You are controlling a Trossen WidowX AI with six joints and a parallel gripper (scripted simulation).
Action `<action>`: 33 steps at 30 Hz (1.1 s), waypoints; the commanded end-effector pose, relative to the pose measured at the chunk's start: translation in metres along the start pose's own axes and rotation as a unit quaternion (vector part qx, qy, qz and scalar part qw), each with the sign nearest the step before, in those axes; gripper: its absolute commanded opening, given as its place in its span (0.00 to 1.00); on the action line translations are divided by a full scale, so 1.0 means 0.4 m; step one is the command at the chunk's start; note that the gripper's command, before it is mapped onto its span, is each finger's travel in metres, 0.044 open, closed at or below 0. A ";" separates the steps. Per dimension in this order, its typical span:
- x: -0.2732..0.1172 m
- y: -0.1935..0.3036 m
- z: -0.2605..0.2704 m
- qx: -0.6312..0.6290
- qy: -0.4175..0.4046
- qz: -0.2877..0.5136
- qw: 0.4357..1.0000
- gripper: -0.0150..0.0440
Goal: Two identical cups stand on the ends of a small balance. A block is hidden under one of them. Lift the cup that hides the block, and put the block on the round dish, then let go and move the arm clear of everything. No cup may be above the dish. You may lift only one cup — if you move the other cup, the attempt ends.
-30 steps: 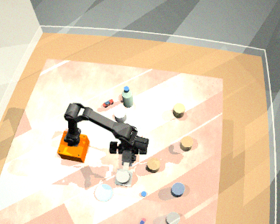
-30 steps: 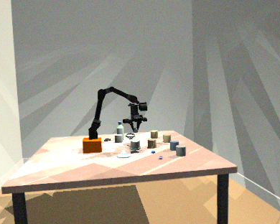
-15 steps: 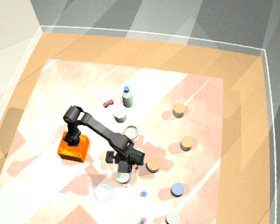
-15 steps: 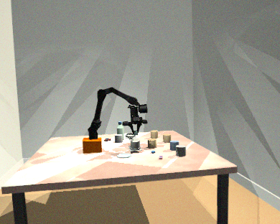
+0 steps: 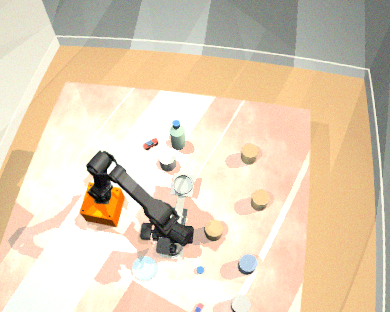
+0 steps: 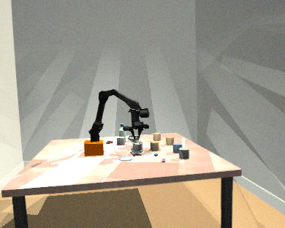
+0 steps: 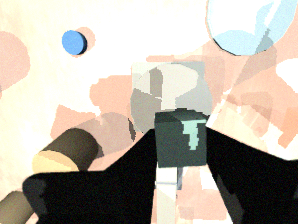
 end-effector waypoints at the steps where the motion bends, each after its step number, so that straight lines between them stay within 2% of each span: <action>1: 0.011 -0.024 -0.019 -0.002 -0.001 0.003 1.000 0.25; 33: 0.088 -0.174 -0.245 -0.025 0.016 0.009 1.000 0.25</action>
Point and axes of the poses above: the point midway between the two fingers, 35 mm back from their tips, its own x axis out along the fingers, its own z axis across the jaws, y = z × x, the point moved 10 cm from there along -x, back along the fingers, and after that the axes turned 11 degrees about -x, right-handed, at the moved point
